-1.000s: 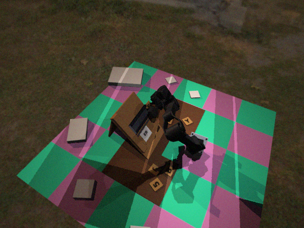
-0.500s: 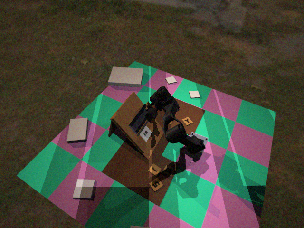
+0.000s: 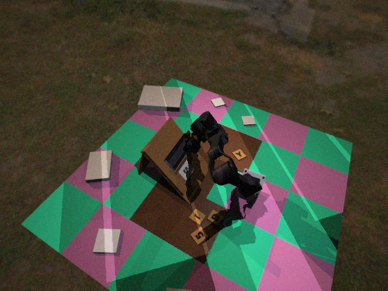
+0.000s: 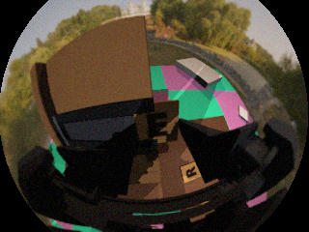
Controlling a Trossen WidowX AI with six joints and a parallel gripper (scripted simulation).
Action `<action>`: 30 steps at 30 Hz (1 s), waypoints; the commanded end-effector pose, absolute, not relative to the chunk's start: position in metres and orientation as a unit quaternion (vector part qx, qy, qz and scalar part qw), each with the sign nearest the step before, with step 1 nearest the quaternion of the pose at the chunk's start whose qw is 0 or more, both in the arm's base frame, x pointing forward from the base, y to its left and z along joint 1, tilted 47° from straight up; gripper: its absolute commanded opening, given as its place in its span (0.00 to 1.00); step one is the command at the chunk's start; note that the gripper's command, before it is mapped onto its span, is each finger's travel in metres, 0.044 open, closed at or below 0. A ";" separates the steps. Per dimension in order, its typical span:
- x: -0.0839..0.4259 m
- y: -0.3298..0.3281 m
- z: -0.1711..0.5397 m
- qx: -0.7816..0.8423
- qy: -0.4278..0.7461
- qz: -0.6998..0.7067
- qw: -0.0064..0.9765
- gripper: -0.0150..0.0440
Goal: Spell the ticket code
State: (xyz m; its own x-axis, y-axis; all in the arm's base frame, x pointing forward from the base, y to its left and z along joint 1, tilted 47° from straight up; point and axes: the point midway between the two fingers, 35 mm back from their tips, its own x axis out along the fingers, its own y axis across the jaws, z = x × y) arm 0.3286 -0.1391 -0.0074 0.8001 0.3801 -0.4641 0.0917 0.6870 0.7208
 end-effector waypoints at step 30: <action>0.330 -0.128 0.004 0.389 0.306 0.081 0.865 0.25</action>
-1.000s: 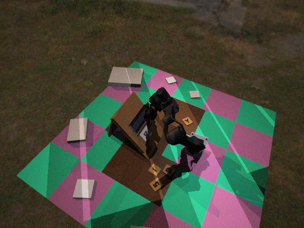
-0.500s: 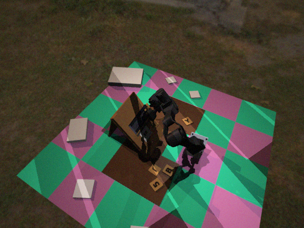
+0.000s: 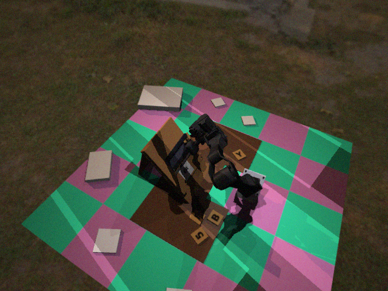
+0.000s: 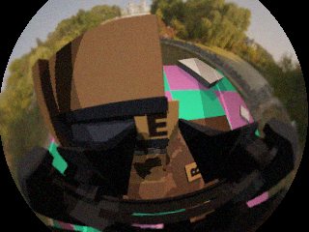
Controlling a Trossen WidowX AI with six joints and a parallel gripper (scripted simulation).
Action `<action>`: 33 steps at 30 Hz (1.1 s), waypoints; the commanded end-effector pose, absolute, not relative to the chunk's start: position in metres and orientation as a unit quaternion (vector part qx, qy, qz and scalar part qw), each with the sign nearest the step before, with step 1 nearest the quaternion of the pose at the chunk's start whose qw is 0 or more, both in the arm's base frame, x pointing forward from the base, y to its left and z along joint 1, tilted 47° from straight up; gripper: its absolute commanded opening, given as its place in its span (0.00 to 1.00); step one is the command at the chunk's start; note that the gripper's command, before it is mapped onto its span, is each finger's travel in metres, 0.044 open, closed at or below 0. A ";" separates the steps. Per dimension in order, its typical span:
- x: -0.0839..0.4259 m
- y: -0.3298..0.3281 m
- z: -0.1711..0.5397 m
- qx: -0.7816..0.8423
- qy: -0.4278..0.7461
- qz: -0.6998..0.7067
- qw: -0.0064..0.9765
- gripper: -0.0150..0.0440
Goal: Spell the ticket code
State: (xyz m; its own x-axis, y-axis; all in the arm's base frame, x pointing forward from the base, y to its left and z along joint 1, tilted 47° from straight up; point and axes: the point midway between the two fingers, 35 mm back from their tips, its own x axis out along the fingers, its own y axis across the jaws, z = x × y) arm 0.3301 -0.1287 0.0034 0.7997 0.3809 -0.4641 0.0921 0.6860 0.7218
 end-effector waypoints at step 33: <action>0.332 -0.117 0.016 0.389 0.306 0.081 0.865 0.25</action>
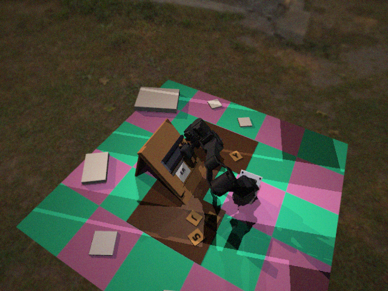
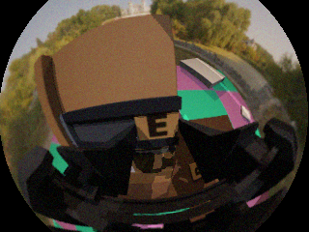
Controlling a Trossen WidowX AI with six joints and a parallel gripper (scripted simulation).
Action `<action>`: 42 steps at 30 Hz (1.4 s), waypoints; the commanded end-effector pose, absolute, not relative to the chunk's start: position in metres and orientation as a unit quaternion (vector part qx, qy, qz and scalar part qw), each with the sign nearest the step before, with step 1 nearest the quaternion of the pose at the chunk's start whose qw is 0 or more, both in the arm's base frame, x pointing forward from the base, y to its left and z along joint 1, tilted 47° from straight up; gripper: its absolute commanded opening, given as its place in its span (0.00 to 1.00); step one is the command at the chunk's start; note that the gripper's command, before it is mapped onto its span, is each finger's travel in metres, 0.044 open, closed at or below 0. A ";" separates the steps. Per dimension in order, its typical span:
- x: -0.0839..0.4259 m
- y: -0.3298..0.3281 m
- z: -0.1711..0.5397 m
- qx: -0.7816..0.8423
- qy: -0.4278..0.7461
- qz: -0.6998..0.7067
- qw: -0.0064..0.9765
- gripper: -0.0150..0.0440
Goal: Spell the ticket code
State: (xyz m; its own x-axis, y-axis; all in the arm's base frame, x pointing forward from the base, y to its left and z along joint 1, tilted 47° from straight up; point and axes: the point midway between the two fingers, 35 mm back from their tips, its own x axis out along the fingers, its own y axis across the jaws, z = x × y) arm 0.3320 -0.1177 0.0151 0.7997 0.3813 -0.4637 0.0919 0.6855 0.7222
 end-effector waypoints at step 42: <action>0.334 -0.099 0.033 0.390 0.306 0.081 0.865 0.25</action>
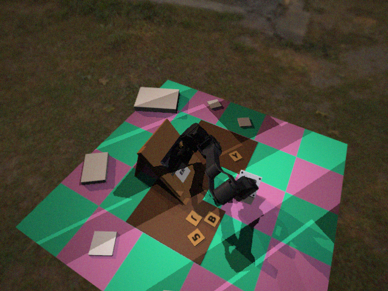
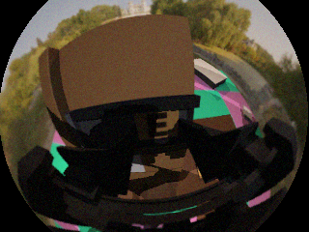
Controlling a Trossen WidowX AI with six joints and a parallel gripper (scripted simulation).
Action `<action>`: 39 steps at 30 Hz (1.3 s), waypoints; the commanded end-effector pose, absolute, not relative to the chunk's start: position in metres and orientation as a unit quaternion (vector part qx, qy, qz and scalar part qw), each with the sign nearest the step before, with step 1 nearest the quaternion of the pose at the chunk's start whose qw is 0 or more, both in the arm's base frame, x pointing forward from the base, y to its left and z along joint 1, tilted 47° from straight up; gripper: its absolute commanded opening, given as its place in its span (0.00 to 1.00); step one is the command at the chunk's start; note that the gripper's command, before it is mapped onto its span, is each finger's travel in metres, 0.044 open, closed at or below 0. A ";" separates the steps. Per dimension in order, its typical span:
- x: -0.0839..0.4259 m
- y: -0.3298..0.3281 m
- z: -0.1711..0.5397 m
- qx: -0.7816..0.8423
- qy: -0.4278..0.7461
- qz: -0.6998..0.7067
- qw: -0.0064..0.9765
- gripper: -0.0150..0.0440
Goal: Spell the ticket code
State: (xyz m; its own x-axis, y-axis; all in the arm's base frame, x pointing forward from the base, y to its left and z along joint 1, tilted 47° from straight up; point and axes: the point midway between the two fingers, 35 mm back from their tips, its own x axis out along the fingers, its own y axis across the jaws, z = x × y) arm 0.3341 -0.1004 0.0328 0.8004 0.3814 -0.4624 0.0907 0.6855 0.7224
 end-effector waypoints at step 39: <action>0.336 -0.083 0.051 0.390 0.306 0.082 0.865 0.25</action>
State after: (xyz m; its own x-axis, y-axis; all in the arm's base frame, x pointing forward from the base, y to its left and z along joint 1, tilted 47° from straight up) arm 0.3366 -0.0844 0.0498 0.8001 0.3823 -0.4623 0.0912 0.6842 0.7235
